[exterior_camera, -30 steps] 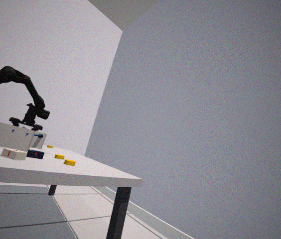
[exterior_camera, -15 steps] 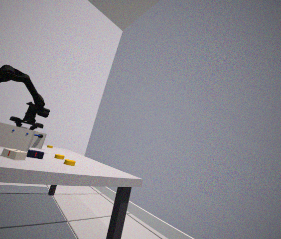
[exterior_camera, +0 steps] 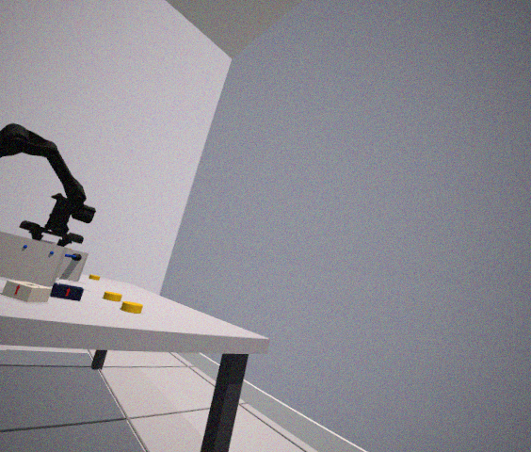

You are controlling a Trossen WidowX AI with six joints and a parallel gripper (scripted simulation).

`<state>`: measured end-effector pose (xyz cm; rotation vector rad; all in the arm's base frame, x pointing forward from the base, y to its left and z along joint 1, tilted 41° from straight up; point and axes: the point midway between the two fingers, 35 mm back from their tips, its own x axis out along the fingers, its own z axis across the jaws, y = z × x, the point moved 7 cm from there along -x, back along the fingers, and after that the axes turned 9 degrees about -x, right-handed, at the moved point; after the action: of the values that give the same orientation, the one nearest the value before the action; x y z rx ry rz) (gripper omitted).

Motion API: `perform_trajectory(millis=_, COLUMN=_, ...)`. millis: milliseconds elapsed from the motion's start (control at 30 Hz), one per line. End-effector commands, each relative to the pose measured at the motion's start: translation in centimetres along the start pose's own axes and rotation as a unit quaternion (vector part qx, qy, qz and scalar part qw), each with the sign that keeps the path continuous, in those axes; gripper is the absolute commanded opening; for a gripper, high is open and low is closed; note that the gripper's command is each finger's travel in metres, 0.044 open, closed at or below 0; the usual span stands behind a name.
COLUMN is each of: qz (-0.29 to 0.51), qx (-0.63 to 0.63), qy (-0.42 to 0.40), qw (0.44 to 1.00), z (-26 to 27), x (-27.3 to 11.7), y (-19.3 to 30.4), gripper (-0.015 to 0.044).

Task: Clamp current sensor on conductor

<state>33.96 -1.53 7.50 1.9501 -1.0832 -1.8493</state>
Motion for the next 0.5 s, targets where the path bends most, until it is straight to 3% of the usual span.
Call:
perform_trajectory(millis=0, qz=0.000, qx=-0.001, qy=0.002, qw=1.000, z=-0.20, x=-0.12, y=0.03, gripper=0.0000)
perform_trajectory(millis=467, qz=0.000, qx=0.000, qy=0.002, qw=1.000, z=-0.30, x=0.27, y=0.04, gripper=0.0000)
